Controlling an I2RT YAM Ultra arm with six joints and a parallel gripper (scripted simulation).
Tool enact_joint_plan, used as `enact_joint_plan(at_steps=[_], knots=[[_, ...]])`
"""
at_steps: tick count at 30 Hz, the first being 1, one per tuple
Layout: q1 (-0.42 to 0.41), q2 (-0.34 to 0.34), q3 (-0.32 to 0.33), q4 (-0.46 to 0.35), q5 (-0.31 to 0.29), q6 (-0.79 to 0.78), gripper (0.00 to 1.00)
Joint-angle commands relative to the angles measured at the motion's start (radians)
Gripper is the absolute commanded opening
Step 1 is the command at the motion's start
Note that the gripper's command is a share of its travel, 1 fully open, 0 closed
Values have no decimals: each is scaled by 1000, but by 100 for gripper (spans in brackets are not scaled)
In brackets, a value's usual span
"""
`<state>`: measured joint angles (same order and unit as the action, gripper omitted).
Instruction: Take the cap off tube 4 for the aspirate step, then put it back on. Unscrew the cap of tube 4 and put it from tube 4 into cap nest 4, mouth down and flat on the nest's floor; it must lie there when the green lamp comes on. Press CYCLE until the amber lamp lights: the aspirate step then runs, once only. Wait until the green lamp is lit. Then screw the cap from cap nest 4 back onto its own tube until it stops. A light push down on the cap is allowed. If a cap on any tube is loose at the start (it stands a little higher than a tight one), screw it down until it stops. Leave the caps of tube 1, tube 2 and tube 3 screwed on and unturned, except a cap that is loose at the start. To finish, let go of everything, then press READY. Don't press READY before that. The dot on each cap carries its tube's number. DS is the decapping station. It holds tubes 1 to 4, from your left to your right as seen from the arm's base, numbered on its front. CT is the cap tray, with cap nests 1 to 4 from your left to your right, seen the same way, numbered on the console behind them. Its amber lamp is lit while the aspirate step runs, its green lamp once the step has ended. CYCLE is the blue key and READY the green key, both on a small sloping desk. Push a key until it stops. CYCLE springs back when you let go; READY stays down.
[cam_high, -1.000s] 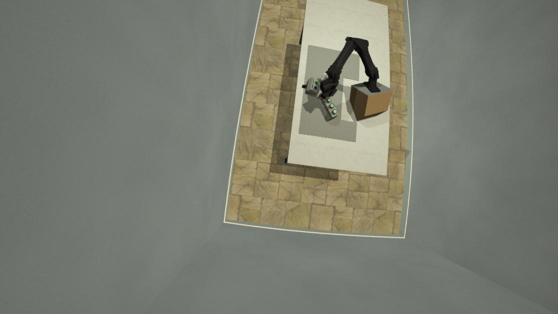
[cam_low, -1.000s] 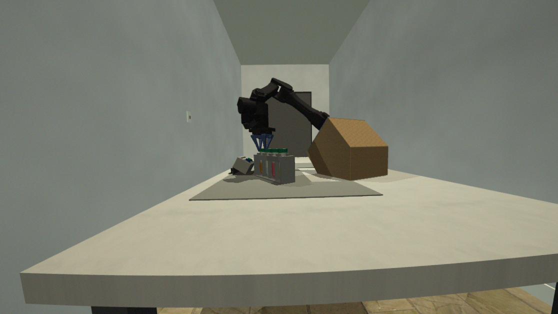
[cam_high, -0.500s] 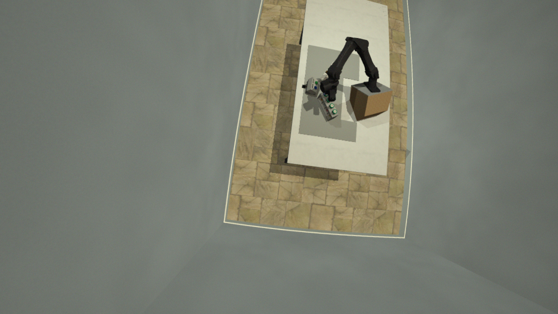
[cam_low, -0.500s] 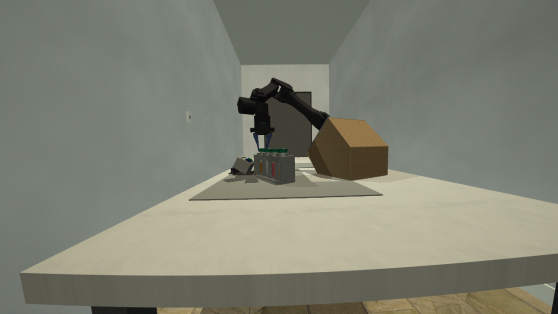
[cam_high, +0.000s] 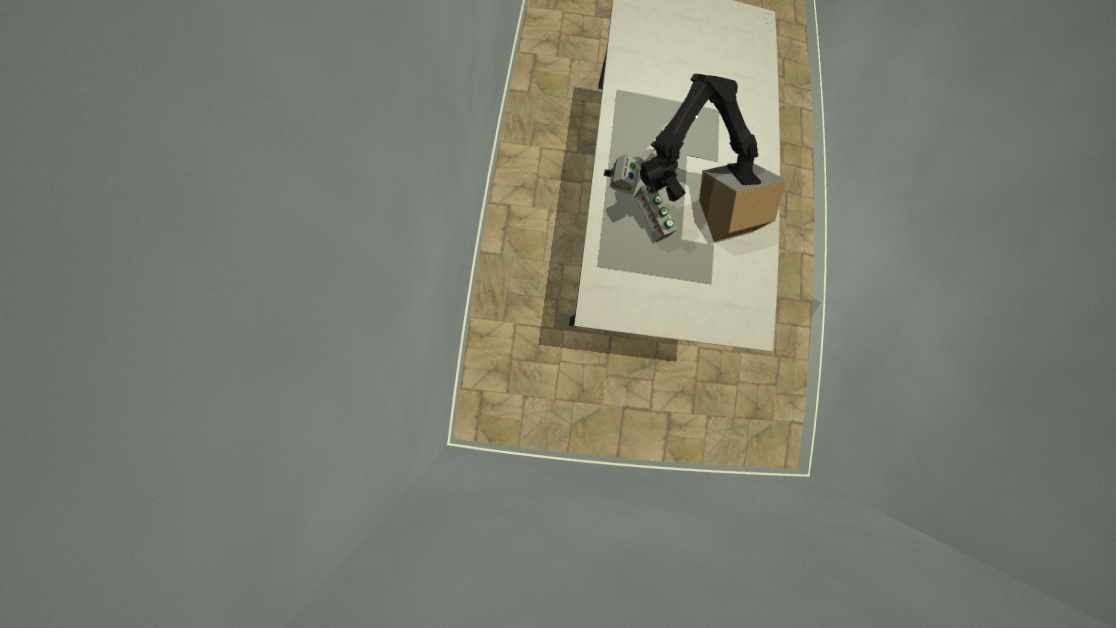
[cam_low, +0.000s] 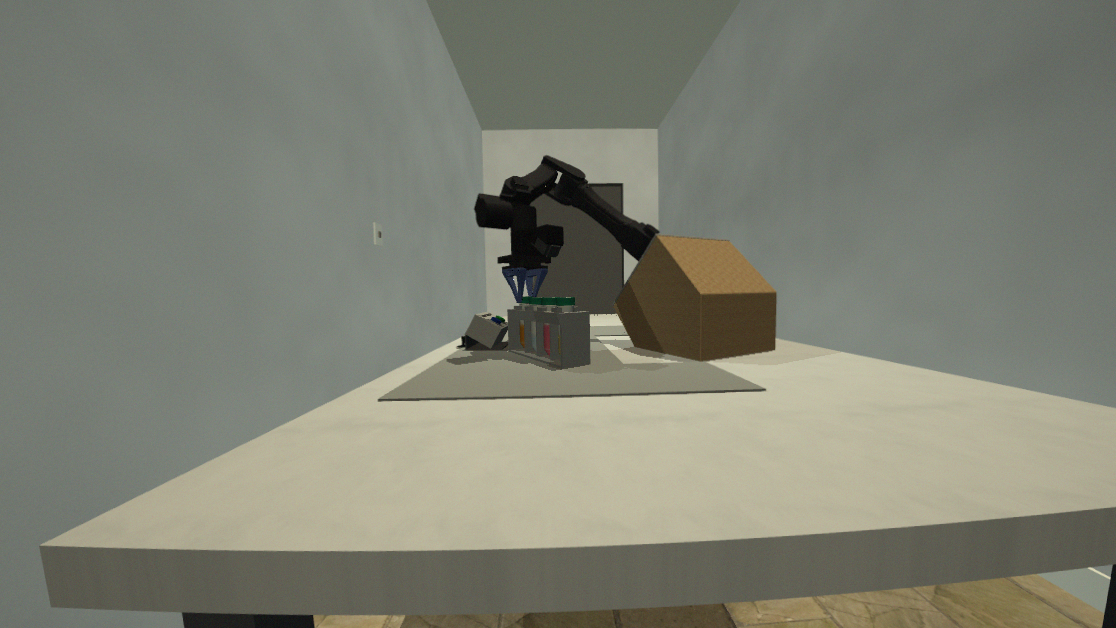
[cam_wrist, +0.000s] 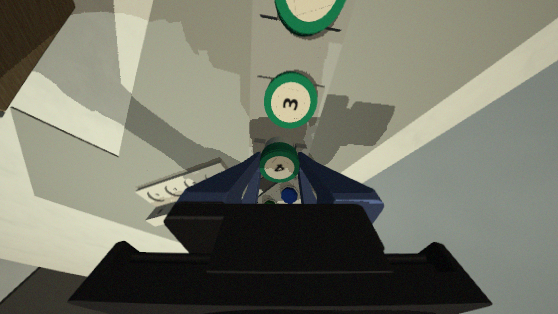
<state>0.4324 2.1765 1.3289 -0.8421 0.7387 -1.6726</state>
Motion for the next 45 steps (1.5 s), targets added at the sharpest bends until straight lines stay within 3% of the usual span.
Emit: enact_joint_plan(at_steps=[1, 4, 5, 15, 16, 18, 22, 33, 35, 38, 45], knots=[[21, -17, 30, -23, 11, -74, 0], [10, -7, 8, -10, 5, -69, 0], [10, -7, 8, -10, 5, -69, 49], [10, -7, 8, -10, 5, -69, 49], [20, -17, 29, -22, 8, 20, 49], [20, -17, 29, -22, 8, 20, 49], [20, -16, 32, -19, 5, 339, 49], [20, -17, 29, -13, 5, 852, 49], [20, -17, 29, -13, 5, 852, 49], [20, -14, 36, -21, 4, 1067, 49], [20, -17, 29, -11, 5, 1354, 49]])
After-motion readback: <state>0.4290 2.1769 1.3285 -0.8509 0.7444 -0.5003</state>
